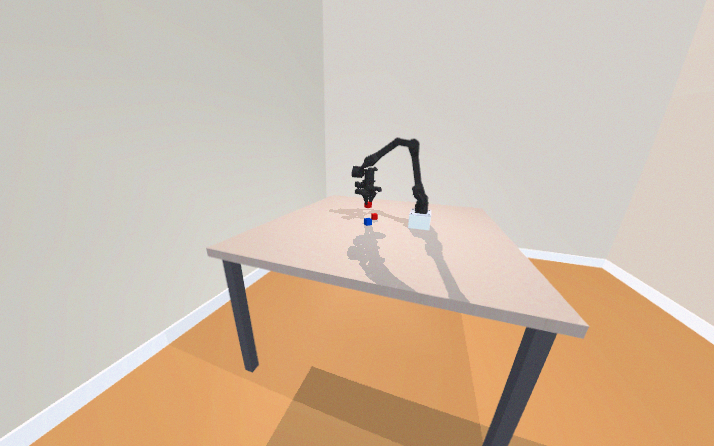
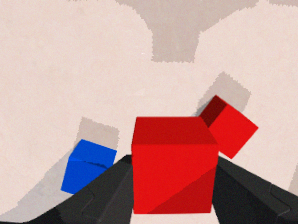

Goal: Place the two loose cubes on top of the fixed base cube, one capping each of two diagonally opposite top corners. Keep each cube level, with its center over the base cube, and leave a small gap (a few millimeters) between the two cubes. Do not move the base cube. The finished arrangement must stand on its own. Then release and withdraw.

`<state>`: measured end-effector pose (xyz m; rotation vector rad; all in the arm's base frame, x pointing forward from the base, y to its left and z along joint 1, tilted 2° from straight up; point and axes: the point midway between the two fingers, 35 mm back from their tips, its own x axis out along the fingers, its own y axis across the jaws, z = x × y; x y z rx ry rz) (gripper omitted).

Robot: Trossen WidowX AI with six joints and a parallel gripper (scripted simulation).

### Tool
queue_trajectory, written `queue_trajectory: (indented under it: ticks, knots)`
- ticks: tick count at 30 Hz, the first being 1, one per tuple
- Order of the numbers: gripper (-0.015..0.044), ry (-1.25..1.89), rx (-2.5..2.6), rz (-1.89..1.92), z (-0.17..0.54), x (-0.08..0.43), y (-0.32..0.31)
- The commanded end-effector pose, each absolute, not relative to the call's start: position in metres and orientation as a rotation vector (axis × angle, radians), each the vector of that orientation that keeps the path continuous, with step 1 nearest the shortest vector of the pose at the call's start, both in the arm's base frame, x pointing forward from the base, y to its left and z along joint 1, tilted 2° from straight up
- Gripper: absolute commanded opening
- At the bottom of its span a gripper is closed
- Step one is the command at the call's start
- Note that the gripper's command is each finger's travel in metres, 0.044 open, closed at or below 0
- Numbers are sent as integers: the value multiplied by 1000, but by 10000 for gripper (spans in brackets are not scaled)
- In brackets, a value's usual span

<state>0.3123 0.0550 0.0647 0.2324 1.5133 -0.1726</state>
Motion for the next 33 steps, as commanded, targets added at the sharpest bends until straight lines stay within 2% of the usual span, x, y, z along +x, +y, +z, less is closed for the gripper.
queue_trajectory:
  ticks: [1, 33]
  knots:
    - [105, 1503, 187, -127, 66, 308, 63]
    - [105, 1517, -177, 223, 46, 256, 128]
